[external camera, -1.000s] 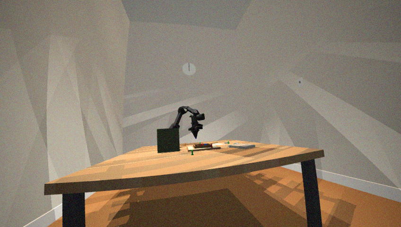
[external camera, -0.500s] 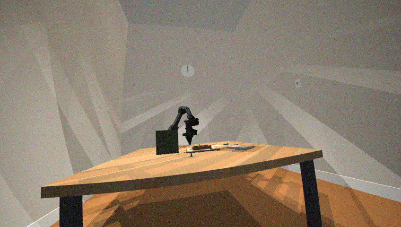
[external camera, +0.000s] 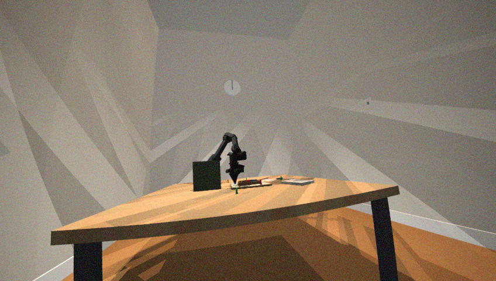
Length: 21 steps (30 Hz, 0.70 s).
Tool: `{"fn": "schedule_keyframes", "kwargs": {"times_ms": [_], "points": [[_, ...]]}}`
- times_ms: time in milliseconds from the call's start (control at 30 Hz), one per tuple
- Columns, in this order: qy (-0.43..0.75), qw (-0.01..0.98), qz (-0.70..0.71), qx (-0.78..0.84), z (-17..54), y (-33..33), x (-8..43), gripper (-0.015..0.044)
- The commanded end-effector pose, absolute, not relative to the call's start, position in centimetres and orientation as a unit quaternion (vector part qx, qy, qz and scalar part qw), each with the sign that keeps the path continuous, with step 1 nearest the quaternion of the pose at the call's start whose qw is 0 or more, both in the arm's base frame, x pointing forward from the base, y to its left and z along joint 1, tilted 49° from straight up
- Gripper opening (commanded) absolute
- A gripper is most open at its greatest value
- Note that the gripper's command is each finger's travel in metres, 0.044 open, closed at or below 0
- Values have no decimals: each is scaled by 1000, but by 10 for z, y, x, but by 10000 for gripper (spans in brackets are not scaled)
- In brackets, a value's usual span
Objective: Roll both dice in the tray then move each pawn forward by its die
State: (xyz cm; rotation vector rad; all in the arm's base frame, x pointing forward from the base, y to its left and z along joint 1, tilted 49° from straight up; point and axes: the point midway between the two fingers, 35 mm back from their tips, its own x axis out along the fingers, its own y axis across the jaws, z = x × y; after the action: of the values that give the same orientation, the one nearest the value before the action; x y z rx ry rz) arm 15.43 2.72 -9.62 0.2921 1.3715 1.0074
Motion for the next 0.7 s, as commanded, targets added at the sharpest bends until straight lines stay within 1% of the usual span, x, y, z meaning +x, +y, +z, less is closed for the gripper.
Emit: {"fn": "schedule_keyframes", "kwargs": {"times_ms": [0, 233, 567, 667], "points": [[604, 648, 444, 132, -99, 32, 152, 0], [604, 648, 444, 132, -106, 40, 151, 0], [604, 650, 444, 128, -103, 34, 154, 263], [605, 649, 442, 130, -84, 12, 159, 341]]}}
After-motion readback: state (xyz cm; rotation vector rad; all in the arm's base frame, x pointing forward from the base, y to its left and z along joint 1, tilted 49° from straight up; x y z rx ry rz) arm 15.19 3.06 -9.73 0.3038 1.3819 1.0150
